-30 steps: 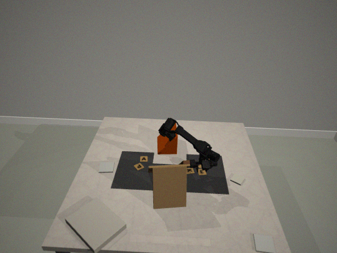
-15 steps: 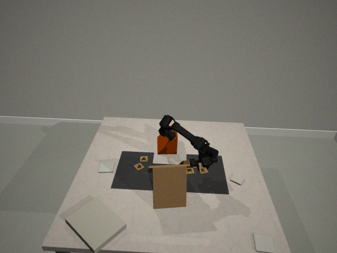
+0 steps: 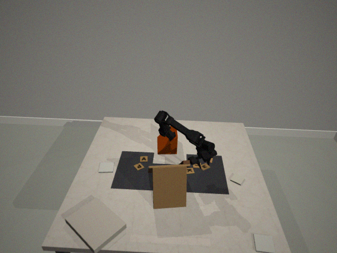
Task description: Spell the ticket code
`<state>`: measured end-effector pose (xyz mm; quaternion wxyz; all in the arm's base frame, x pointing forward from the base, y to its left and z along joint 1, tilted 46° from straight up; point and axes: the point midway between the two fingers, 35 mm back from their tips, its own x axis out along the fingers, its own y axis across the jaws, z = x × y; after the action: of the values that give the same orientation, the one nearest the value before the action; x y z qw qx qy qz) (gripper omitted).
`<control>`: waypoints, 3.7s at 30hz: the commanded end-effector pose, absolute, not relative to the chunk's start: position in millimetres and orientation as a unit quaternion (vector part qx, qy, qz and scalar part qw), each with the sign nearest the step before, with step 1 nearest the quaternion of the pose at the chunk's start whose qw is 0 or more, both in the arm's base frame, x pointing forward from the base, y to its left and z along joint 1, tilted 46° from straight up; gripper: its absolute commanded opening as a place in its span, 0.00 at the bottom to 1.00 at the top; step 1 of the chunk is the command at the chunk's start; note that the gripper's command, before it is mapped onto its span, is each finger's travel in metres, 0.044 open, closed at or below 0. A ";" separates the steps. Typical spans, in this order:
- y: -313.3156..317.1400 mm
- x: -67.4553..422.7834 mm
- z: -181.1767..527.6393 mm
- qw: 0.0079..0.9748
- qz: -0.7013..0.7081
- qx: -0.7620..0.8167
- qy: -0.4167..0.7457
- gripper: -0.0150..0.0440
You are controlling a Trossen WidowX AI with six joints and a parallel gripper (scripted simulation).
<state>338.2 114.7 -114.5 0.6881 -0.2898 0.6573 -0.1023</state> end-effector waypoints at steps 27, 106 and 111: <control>149.5 371.0 -8.0 0.755 0.075 -0.325 0.564 0.25; -164.2 318.6 255.8 0.851 -0.160 -0.356 0.352 0.25; -177.4 335.9 243.5 0.851 -0.161 -0.356 0.351 0.25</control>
<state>326.0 -170.4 253.4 0.8522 -0.3549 0.3472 -0.1649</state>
